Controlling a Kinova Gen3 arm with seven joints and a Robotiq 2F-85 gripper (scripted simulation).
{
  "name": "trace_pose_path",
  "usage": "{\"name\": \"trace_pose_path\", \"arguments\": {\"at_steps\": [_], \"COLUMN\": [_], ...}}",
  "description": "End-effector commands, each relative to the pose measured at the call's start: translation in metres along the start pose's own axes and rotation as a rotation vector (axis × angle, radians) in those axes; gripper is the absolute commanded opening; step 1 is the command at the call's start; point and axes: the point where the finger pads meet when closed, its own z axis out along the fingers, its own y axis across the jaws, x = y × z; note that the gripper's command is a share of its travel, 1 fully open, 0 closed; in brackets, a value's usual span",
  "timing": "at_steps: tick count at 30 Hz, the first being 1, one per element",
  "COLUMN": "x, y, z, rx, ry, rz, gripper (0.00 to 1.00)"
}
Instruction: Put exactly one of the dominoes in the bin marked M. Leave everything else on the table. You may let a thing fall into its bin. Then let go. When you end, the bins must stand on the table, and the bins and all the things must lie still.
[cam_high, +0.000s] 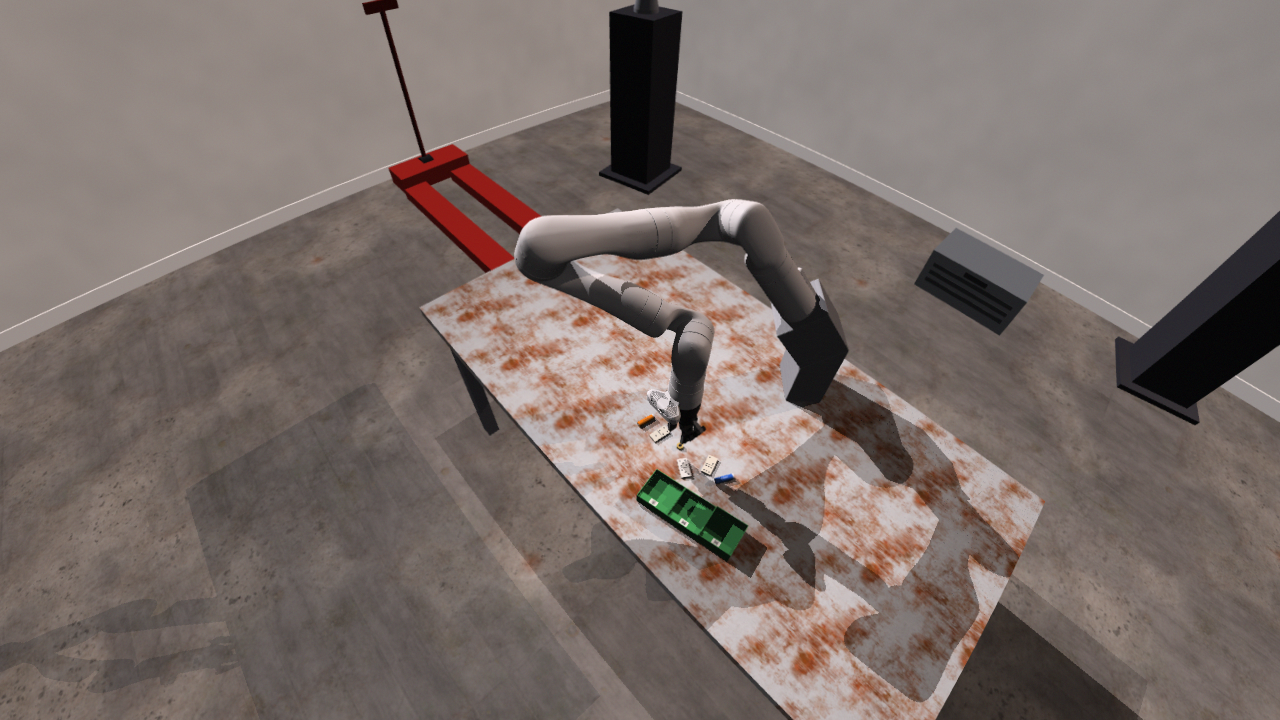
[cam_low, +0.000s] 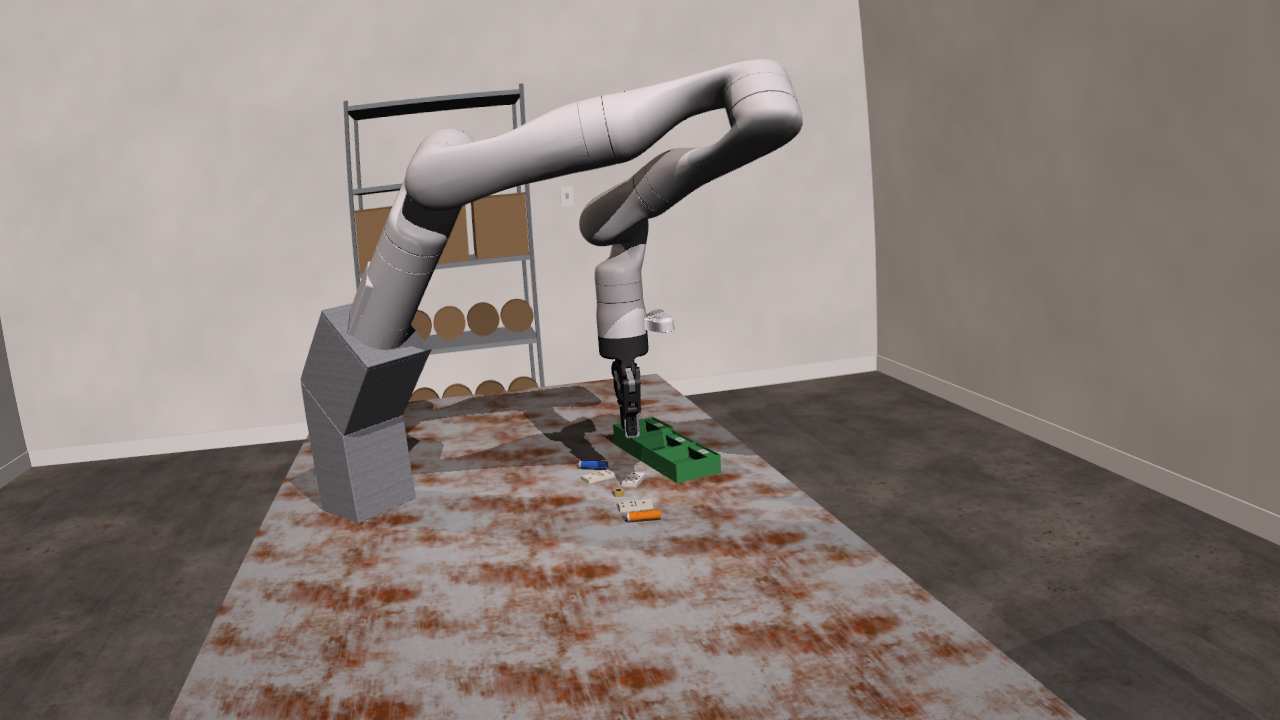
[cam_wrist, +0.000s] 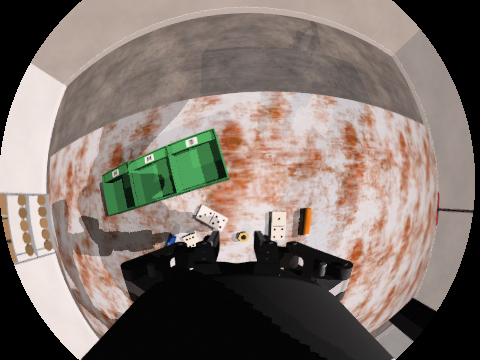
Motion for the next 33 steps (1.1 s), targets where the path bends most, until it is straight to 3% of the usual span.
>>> {"name": "trace_pose_path", "arguments": {"at_steps": [1, 10, 33], "x": [-0.004, -0.009, -0.008], "y": [0.037, 0.076, 0.070], "z": [0.012, 0.026, 0.026], "rx": [-0.022, -0.023, -0.023], "ry": [-0.013, -0.013, -0.013], "rz": [0.031, 0.031, 0.031], "gripper": [0.41, 0.41, 0.41]}}
